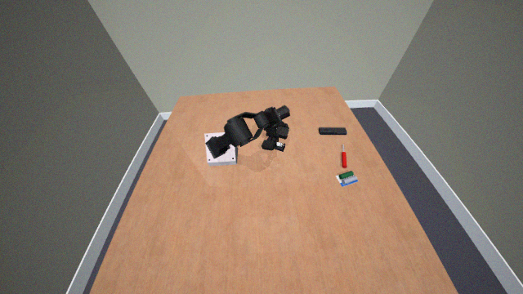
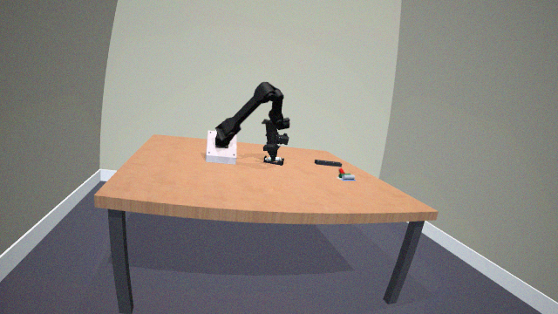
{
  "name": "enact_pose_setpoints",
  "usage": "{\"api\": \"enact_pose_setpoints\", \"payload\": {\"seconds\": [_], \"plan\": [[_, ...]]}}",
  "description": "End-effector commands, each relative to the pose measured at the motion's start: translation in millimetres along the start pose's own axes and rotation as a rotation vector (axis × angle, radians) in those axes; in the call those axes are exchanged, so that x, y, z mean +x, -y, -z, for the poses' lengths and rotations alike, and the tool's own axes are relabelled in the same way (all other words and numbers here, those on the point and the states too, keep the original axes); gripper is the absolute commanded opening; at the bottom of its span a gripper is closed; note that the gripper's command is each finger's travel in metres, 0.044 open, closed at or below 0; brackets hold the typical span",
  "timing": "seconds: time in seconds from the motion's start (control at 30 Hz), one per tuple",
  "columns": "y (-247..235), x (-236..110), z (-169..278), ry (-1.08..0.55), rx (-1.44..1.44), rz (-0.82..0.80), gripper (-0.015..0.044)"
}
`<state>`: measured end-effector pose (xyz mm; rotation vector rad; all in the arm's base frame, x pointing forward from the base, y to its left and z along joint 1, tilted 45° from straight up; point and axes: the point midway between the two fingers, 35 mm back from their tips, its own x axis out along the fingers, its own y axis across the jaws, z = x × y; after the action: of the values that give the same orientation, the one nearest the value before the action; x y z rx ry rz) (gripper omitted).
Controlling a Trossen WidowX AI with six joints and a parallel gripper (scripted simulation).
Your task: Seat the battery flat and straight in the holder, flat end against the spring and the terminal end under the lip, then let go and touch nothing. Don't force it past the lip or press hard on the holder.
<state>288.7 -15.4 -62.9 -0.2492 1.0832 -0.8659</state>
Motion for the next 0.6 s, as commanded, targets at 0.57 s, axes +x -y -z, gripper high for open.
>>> {"api": "enact_pose_setpoints", "payload": {"seconds": [0.57], "plan": [[6.1, 3.8, 3.3, -0.209, 0.015, -0.008, 0.0076]]}}
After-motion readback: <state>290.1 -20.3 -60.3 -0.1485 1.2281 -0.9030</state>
